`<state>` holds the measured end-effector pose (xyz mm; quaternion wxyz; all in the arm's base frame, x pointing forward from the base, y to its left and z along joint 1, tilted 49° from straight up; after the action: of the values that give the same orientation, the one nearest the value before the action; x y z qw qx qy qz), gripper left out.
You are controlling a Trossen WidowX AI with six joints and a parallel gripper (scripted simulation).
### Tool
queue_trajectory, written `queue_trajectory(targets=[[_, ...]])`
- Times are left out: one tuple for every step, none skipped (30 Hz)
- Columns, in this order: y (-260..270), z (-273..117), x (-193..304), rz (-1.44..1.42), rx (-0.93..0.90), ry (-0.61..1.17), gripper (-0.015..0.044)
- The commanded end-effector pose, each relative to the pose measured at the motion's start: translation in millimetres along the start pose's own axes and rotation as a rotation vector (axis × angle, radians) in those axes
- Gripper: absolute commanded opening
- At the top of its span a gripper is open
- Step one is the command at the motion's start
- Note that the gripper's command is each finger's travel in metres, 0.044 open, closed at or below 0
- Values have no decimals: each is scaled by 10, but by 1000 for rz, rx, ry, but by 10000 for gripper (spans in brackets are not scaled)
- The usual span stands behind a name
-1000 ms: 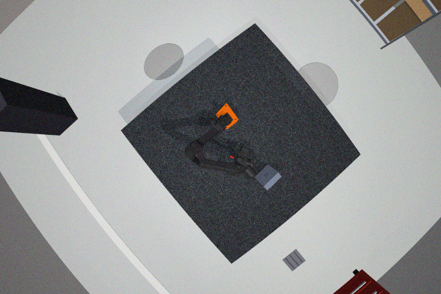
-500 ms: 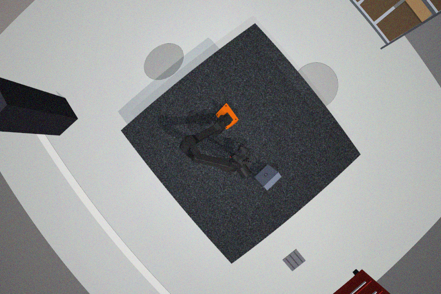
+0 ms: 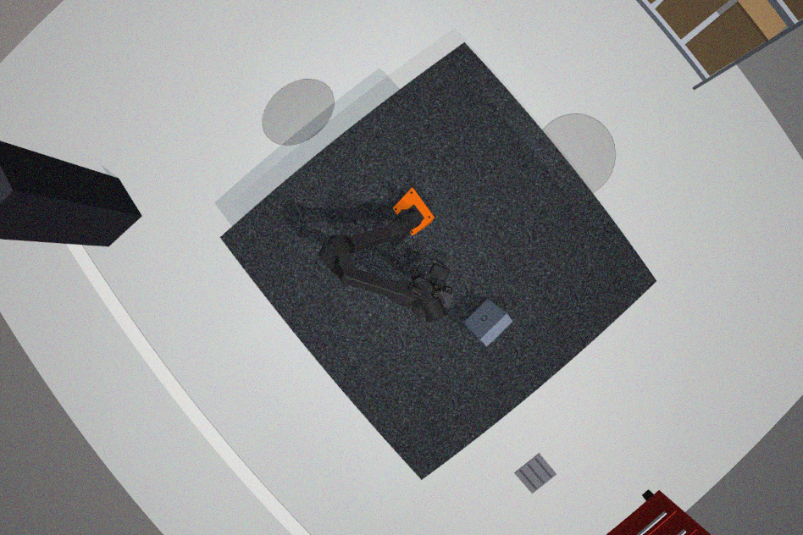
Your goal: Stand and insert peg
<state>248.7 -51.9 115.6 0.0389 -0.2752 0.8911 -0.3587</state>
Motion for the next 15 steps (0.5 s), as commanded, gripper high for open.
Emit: queue_trajectory(targets=[[17,-16,39,-7,-5,-35,49],[17,-21,46,-7,-5,-44,49],[16,-27,54,-7,-5,-53,49],[16,-32,62,-7,-5,-61,49],[16,-38,70,-7,-5,-70,49],[16,-43,78,-7,-5,-79,49],[16,-49,85,-7,-5,-87,49],[16,-54,93,-7,-5,-96,49],[16,-59,101,-7,-5,-105,49],[16,-64,109,-7,-5,-113,49],[15,-69,118,-7,-5,-122,49],[15,-74,126,-7,-5,-131,49],[15,-79,134,-7,-5,-139,49],[15,-84,142,-7,-5,-148,49],[15,-89,150,-7,-5,-157,49]])
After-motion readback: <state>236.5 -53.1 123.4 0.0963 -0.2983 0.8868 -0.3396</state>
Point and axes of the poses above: the point midway between the two fingers, 35 mm back from their tips, its own z axis out along the fingers, its own y axis across the jaws, x = y × z, the point moved 5 cm from there along -z, back along the fingers
